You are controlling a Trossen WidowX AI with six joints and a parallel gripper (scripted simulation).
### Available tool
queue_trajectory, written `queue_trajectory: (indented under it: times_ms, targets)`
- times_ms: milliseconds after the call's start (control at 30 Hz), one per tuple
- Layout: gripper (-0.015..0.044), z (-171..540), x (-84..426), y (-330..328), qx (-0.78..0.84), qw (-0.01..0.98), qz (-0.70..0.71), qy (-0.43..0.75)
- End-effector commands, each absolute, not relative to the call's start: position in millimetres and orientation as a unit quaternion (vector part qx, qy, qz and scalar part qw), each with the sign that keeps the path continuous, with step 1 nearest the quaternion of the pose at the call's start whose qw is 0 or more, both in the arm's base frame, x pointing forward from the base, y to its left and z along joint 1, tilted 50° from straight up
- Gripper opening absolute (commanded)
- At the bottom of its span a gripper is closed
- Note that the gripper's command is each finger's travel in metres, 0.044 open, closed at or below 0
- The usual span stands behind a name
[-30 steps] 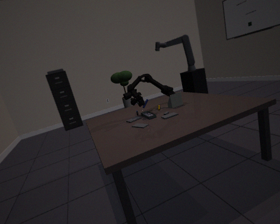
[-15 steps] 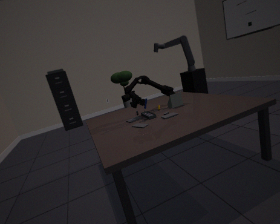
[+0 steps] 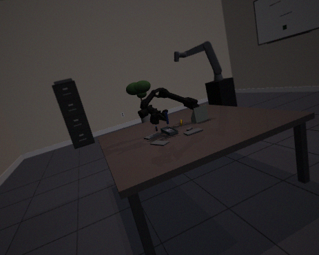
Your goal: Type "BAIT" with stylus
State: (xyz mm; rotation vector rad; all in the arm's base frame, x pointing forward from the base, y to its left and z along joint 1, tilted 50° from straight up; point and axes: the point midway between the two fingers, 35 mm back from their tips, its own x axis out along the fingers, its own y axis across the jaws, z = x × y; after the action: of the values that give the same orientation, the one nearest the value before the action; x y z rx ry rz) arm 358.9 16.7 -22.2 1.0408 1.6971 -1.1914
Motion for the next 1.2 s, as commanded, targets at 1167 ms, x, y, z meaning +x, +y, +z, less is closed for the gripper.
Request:
queue_trajectory:
  times_ms: [1167]
  targets:
    - [0.0081, -51, 360, -2, 0.425, 0.374, -0.497, 0.658]
